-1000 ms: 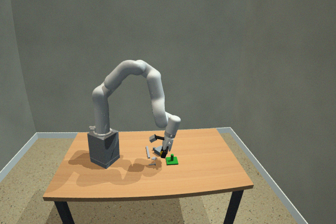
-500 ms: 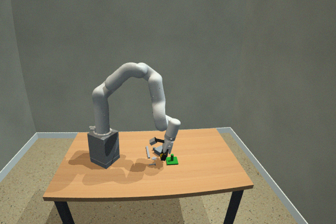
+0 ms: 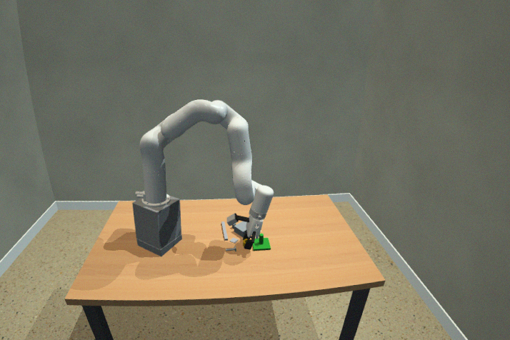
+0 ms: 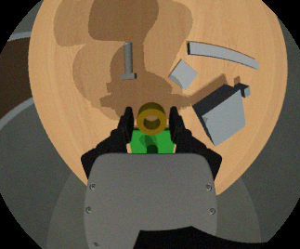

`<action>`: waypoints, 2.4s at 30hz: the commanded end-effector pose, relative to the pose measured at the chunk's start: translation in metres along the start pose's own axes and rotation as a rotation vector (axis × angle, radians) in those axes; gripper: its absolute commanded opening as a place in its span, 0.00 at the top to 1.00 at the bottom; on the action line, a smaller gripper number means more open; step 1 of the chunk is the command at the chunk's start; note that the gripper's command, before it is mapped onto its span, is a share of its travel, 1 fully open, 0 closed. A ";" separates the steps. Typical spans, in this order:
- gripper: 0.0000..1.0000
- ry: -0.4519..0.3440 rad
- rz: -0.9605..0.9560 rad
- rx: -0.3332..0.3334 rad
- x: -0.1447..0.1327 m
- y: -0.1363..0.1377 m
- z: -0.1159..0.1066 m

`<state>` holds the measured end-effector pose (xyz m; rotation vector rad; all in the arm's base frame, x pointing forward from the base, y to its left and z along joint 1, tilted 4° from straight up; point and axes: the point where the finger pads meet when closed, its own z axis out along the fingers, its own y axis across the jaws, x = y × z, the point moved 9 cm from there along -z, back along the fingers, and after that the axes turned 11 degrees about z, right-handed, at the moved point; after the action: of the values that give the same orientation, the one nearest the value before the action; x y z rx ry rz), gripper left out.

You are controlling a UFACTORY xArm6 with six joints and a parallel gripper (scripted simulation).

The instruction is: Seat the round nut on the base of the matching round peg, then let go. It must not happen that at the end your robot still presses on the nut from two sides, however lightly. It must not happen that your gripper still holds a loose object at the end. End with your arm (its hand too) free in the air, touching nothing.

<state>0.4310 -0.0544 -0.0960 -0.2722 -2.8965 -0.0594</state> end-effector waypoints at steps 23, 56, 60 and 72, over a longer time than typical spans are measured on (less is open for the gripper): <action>0.00 -0.003 0.000 0.000 -0.001 0.000 -0.001; 0.00 -0.003 0.000 -0.001 0.030 -0.007 -0.060; 0.00 -0.003 0.000 -0.001 0.035 -0.007 -0.067; 0.00 -0.003 0.000 0.000 0.049 -0.010 -0.085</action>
<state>0.4034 -0.0600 -0.0102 -0.2721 -2.8962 -0.0600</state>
